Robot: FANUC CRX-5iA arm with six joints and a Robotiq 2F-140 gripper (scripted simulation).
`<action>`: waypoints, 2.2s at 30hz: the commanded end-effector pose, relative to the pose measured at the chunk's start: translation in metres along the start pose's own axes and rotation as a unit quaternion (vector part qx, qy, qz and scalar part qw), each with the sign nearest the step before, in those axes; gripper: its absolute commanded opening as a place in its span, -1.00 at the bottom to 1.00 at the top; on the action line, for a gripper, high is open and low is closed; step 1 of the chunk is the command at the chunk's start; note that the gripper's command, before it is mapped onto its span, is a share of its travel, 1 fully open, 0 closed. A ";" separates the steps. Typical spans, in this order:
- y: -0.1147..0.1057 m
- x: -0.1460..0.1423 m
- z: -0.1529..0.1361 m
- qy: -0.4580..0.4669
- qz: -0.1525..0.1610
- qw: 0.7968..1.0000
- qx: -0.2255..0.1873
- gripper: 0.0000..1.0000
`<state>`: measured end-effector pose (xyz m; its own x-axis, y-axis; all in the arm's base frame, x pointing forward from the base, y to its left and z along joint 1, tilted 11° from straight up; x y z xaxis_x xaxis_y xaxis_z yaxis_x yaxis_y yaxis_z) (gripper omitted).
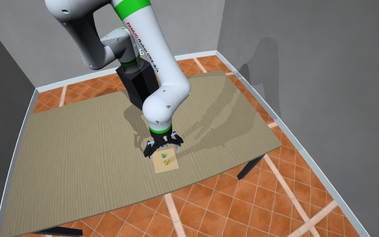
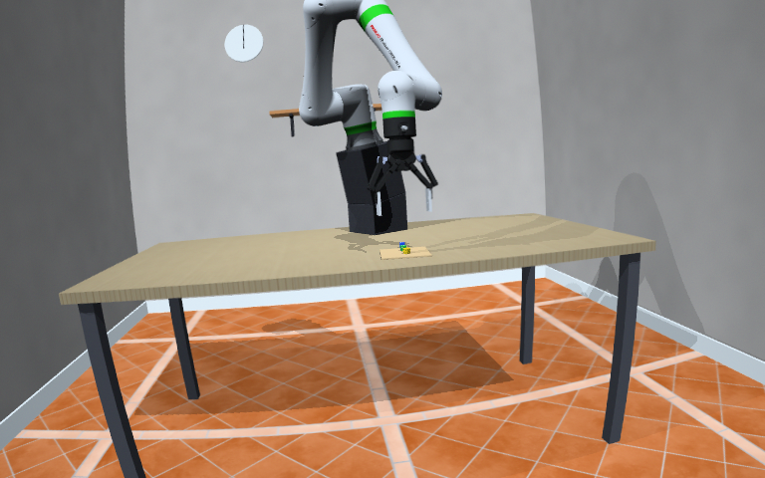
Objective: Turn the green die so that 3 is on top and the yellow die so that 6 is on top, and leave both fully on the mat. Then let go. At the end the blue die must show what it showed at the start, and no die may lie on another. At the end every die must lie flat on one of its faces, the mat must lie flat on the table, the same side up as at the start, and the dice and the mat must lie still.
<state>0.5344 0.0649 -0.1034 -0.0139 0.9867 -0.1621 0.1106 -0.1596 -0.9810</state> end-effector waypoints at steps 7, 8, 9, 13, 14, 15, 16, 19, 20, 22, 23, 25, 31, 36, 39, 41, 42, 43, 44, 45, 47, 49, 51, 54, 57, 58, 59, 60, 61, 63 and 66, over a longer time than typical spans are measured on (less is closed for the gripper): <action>-0.001 0.000 0.000 0.000 0.000 1.000 0.000 1.00; -0.001 0.000 0.000 0.000 0.000 1.000 0.000 1.00; -0.003 0.000 0.000 0.000 0.000 1.000 0.000 1.00; -0.008 0.000 0.000 0.000 0.000 1.000 0.000 1.00; -0.008 0.000 0.000 0.000 0.000 1.000 0.000 1.00; -0.011 0.000 0.000 0.000 0.000 1.000 0.000 1.00; -0.014 0.000 0.000 0.000 0.000 1.000 0.000 1.00; -0.026 0.000 0.000 0.000 0.000 1.000 0.000 1.00; -0.030 0.000 0.000 0.000 0.000 1.000 0.000 1.00; -0.039 0.000 0.000 0.000 0.000 1.000 0.000 1.00; -0.043 0.000 0.000 0.000 0.000 1.000 0.000 1.00; -0.052 0.000 0.000 0.000 0.000 1.000 0.000 1.00; -0.064 0.000 0.000 0.000 0.000 1.000 0.000 1.00; -0.070 0.000 0.000 0.000 0.000 1.000 0.000 1.00; -0.071 0.000 0.000 0.000 0.000 1.000 0.000 1.00; -0.071 0.000 0.000 0.000 0.000 1.000 0.000 1.00; -0.071 0.000 0.000 0.000 0.000 1.000 0.000 1.00; -0.071 0.000 0.000 0.000 0.000 1.000 0.000 1.00; -0.071 0.000 0.000 0.000 0.000 1.000 0.000 1.00; -0.071 0.000 0.000 0.000 0.000 1.000 0.000 1.00; -0.071 0.000 0.000 0.000 0.000 1.000 0.000 1.00; -0.071 0.000 0.000 0.000 0.000 1.000 0.000 1.00; -0.071 0.000 0.000 0.000 0.000 1.000 0.000 1.00; -0.071 0.000 0.000 0.000 0.000 1.000 0.000 1.00; -0.071 0.000 0.000 0.000 0.000 1.000 0.000 1.00; -0.071 0.000 0.000 0.000 0.000 1.000 0.000 1.00; -0.071 0.000 0.000 0.000 0.000 1.000 0.000 1.00; -0.071 0.000 0.000 0.000 0.000 1.000 0.000 1.00; -0.071 0.000 0.000 0.000 0.000 1.000 0.000 1.00; -0.071 0.000 0.000 0.000 0.000 1.000 0.000 1.00; -0.071 0.000 0.000 0.000 0.000 1.000 0.000 1.00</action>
<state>0.5265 0.0761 -0.0342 -0.0139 0.9867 -0.1621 0.1106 -0.1596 -0.9810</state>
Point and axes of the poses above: the point where the finger pads meet when closed, its own y axis out along the fingers, its own x axis across the jaws, z = x × y, the point moved 6 cm from there along -y, back along the fingers, and after that the axes turned 8 degrees about y, right-handed, at the moved point
